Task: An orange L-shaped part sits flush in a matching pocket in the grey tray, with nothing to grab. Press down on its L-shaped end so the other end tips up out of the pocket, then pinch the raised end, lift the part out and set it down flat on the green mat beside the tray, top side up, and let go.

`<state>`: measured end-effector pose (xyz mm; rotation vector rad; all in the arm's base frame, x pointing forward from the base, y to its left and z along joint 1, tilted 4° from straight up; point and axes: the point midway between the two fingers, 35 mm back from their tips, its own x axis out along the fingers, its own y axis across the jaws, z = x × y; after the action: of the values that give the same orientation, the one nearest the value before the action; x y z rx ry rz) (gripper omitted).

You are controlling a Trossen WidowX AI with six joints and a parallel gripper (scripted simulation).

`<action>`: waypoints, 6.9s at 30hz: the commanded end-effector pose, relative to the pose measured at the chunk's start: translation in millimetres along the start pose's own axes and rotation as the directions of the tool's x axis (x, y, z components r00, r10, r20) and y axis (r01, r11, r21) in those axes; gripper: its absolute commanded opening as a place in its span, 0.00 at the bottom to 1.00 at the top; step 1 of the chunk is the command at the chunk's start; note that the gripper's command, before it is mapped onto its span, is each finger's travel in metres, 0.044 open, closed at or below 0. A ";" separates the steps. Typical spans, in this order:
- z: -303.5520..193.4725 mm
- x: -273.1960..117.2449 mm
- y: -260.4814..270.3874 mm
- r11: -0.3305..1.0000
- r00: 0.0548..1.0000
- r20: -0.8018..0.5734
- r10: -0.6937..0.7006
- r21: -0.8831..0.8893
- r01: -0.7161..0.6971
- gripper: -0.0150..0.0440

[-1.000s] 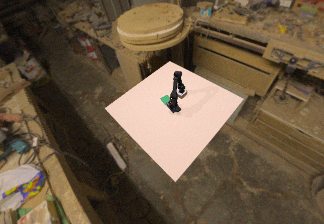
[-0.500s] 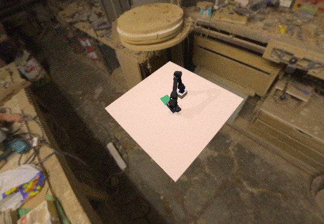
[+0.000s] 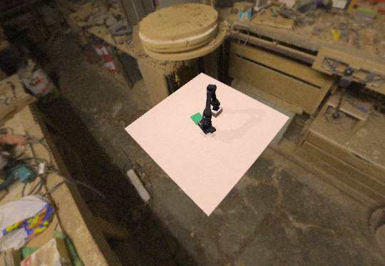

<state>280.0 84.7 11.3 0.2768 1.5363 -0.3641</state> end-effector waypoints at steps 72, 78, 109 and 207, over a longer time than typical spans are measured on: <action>12.8 -76.6 -86.7 0.003 1.000 0.008 0.000 -1.000 0.008 0.73; 12.6 -65.2 -86.9 0.003 1.000 0.008 0.000 -1.000 0.008 0.73; 12.7 -17.7 -87.1 0.003 1.000 0.008 0.000 -1.000 0.008 0.73; 11.0 -105.1 -112.3 0.003 1.000 0.008 -0.002 -1.000 0.008 0.25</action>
<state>250.5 -8.6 122.2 -0.9506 1.4101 0.8620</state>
